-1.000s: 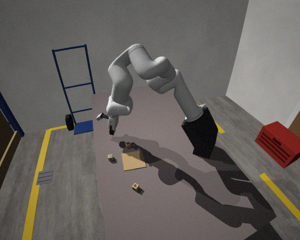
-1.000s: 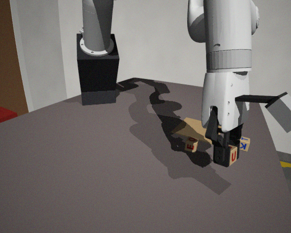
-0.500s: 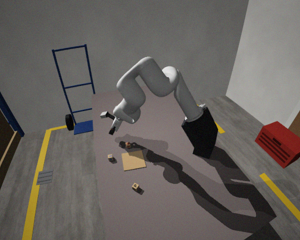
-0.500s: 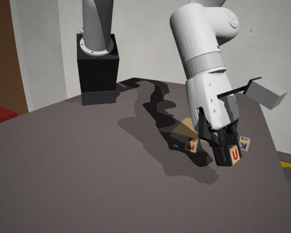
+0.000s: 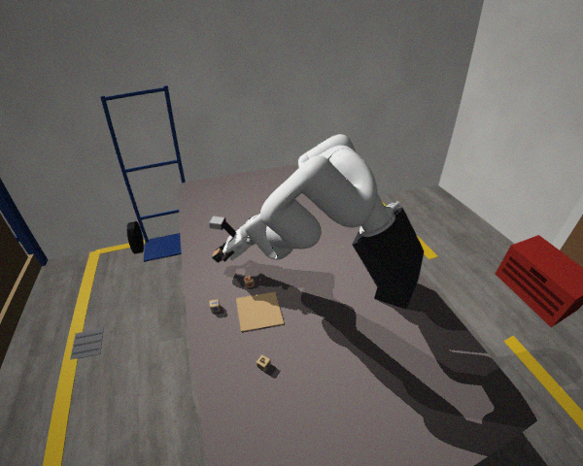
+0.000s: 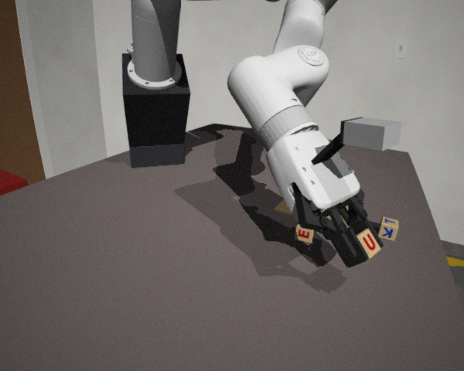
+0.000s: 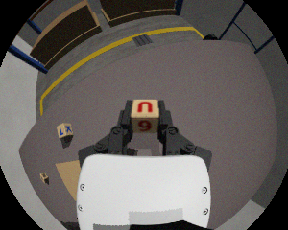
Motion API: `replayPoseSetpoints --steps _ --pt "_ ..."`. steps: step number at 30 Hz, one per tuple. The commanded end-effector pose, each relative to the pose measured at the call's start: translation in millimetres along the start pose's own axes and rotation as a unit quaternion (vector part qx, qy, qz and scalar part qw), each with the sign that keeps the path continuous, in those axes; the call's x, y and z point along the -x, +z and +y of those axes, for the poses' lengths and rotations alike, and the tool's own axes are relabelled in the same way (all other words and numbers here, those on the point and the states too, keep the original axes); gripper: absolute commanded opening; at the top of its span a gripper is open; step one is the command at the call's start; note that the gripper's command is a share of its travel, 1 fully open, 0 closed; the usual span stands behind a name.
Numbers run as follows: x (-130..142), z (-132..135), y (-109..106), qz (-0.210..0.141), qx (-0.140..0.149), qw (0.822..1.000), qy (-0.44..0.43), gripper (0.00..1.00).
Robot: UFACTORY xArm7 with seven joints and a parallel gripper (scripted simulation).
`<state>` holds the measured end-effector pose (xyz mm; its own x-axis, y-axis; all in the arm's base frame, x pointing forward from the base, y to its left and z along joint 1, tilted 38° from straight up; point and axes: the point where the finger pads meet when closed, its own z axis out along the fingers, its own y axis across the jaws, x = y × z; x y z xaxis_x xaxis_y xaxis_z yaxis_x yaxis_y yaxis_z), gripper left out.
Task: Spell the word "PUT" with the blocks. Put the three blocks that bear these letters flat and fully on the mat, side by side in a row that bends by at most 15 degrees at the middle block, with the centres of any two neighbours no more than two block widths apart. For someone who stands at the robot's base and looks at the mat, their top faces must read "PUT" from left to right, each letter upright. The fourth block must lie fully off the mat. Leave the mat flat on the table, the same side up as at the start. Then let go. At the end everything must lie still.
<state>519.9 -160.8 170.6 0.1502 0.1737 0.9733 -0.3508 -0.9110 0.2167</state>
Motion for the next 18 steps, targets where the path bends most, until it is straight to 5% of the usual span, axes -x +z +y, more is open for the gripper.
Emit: replayPoseSetpoints --steps 1,18 --pt "0.2 -2.3 0.7 0.041 0.0 0.999 0.0 0.27" --pt "2.0 -1.2 1.3 0.07 0.0 0.998 0.0 0.27"
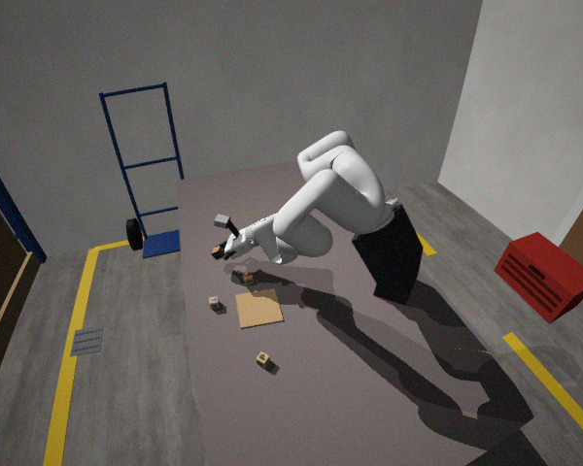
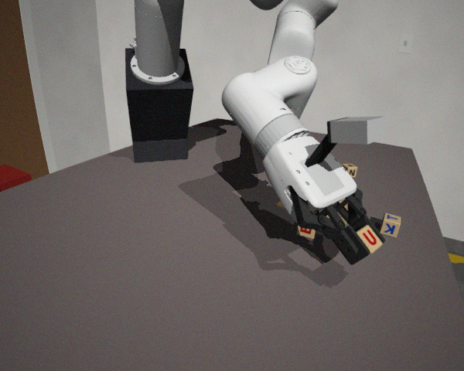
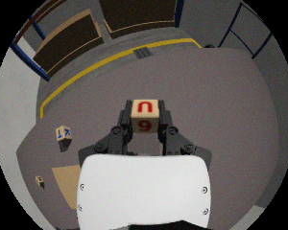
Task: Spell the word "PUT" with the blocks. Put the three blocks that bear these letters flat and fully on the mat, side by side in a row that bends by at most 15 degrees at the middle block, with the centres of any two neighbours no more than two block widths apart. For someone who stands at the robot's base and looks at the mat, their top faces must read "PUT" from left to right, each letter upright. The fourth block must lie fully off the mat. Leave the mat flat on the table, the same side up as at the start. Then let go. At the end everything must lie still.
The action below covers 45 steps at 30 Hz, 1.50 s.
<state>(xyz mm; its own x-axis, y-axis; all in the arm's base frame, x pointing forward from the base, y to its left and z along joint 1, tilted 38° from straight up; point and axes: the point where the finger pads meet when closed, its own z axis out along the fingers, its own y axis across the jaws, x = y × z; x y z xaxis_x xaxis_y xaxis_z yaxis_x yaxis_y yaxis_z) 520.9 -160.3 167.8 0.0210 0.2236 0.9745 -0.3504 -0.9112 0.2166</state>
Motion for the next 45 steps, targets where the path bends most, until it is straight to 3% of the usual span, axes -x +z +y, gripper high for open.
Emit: replayPoseSetpoints --steps 1,22,45 --pt "1 0 1 0.001 0.0 1.0 0.0 0.27" --pt "40 -1 25 0.001 0.0 1.0 0.0 0.27" --pt "41 -1 26 0.001 0.0 1.0 0.0 0.27"
